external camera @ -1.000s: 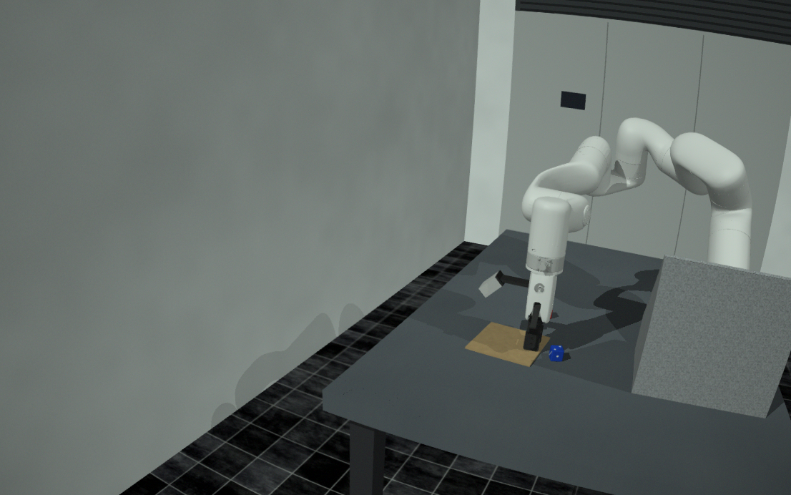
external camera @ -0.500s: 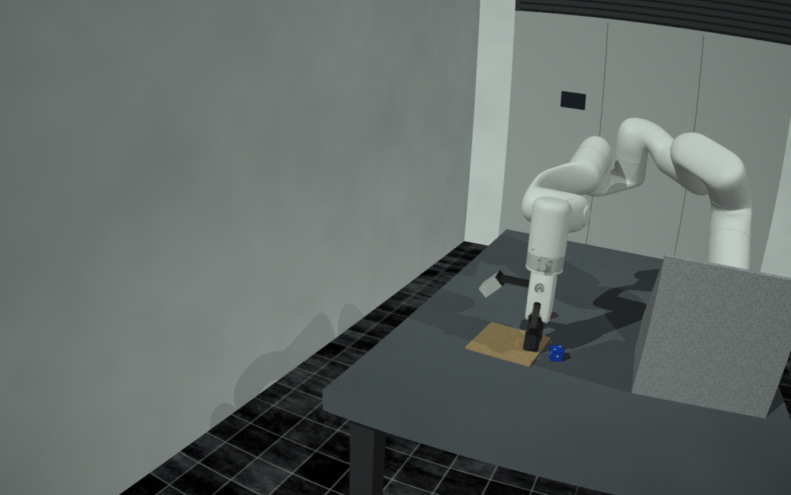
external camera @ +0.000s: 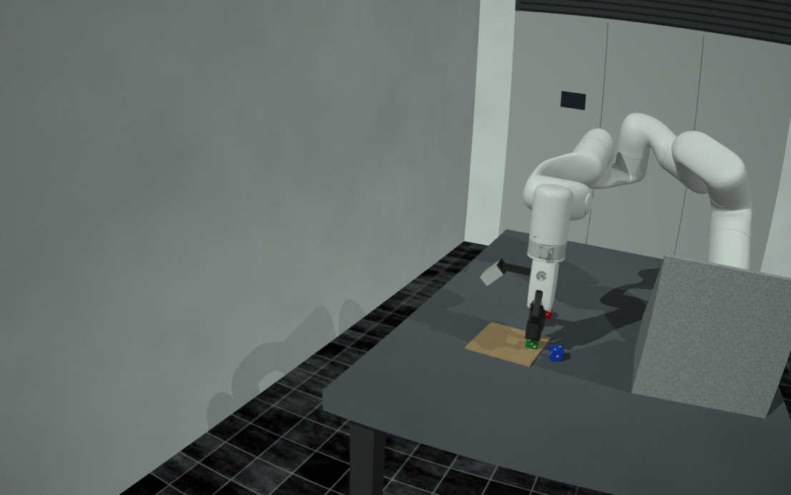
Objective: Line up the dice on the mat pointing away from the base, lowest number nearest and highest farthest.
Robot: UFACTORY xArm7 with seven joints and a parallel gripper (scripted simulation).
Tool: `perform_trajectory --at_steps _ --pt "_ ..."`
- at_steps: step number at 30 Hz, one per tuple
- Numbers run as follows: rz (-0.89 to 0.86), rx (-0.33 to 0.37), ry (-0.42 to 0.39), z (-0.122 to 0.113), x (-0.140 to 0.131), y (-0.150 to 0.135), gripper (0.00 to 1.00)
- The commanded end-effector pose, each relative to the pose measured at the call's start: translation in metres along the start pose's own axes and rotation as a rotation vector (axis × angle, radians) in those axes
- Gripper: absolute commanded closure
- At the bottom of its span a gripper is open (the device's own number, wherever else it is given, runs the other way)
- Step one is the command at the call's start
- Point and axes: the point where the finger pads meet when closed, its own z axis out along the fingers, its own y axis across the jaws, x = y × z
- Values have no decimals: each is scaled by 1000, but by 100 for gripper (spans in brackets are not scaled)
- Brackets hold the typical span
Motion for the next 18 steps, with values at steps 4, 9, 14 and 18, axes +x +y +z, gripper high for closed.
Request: perform_trajectory --at_steps 4,9,14,18 --pt "0 2 4 -39 1 -1 58" --pt "0 2 4 -56 1 -1 58" --pt "0 2 4 -65 1 -1 58" --pt "0 2 4 -67 1 -1 58"
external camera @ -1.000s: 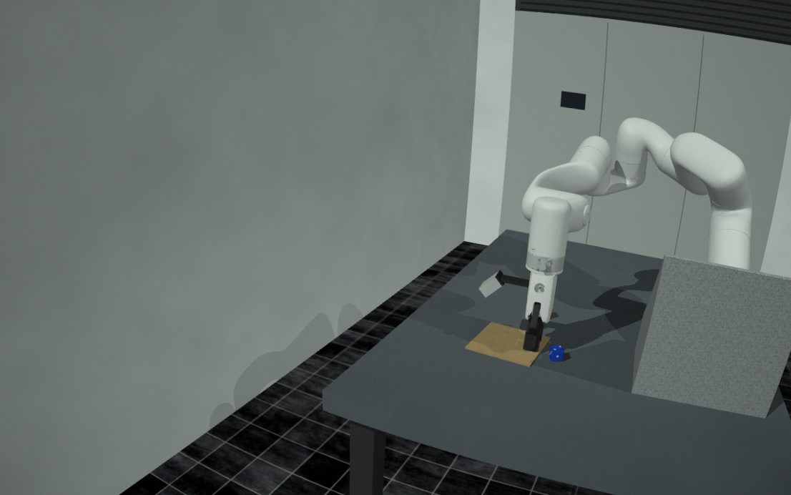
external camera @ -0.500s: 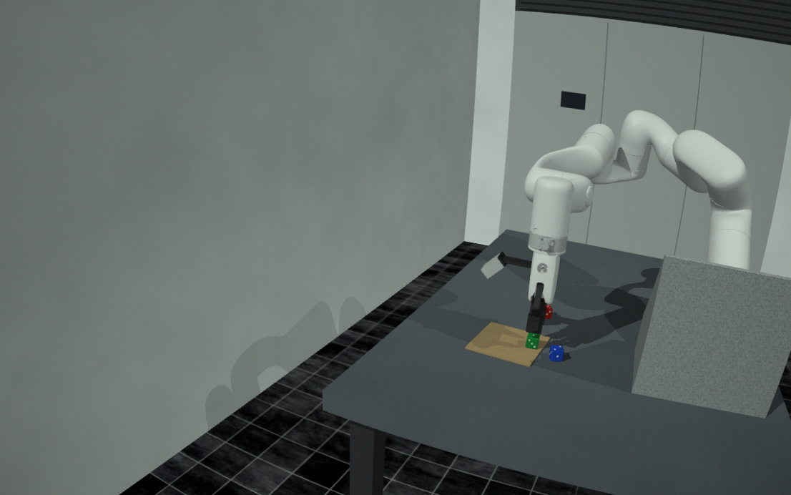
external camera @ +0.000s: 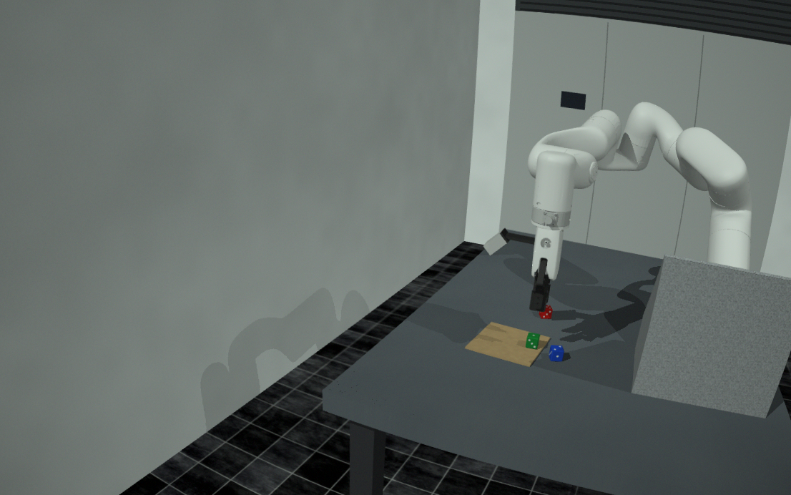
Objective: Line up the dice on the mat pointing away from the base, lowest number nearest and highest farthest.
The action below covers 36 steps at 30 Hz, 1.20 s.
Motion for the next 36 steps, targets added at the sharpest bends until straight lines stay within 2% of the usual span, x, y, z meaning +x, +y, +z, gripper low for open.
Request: perform_trajectory --at_steps 1,21,24,26,29,31,32,36 --pt "0 2 3 -3 1 -1 0" --pt "-4 2 3 -3 0 -1 0" --pt "-115 0 3 3 -21 -12 0" --pt "-115 0 3 3 -21 -12 0" --pt "-269 1 4 10 -50 -26 0" --pt "-291 1 4 11 -55 -28 0" --pt "-291 1 4 11 -55 -28 58" --pt "-291 1 4 11 -55 -28 58"
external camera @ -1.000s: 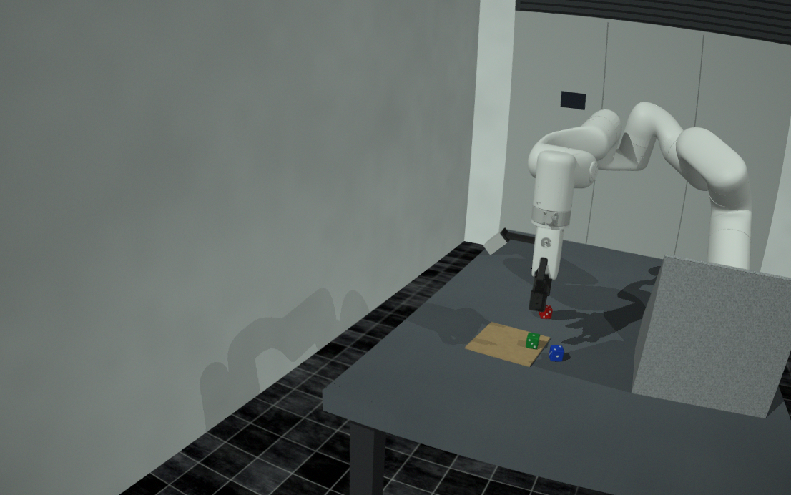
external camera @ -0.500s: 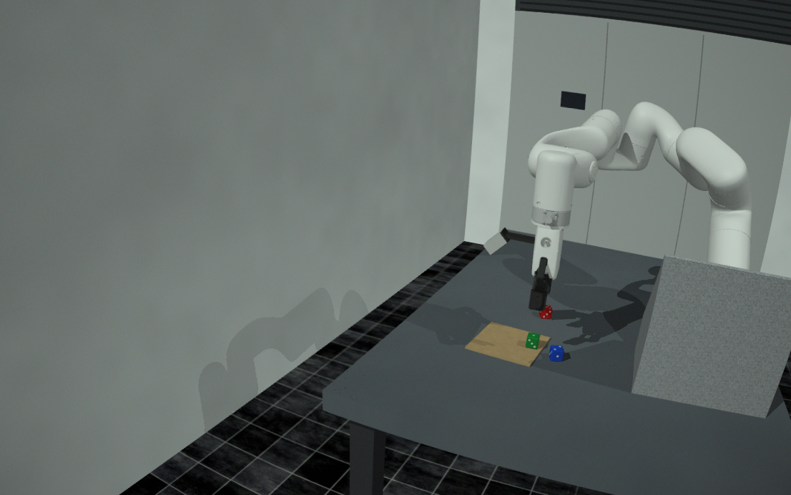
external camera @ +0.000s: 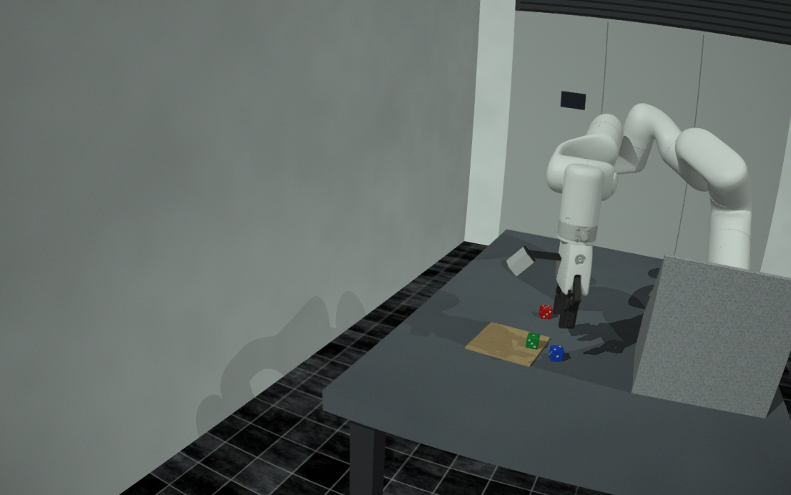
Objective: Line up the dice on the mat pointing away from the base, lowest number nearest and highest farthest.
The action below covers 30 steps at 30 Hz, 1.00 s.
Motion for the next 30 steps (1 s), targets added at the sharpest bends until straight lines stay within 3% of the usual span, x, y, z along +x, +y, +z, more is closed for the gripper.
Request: perform_trajectory --at_steps 1,30 --pt "-5 1 5 -1 1 -1 58" --pt "-5 1 5 -1 1 -1 58"
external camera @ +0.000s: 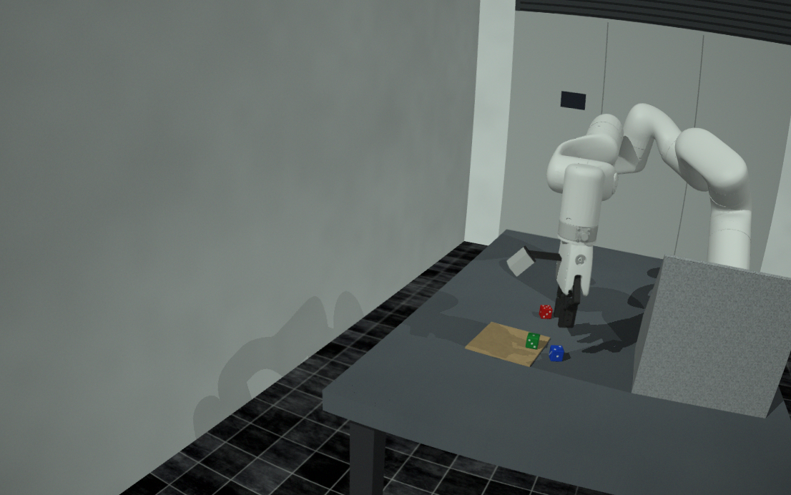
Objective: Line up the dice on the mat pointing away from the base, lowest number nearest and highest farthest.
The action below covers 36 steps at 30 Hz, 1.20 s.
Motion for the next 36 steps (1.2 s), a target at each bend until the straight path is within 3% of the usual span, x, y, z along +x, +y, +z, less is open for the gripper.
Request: perform_trajectory --at_steps 1,16,36 --pt "0 1 4 -2 1 0 58" --pt "0 1 4 4 1 -1 58" --pt "0 1 4 29 1 -1 58"
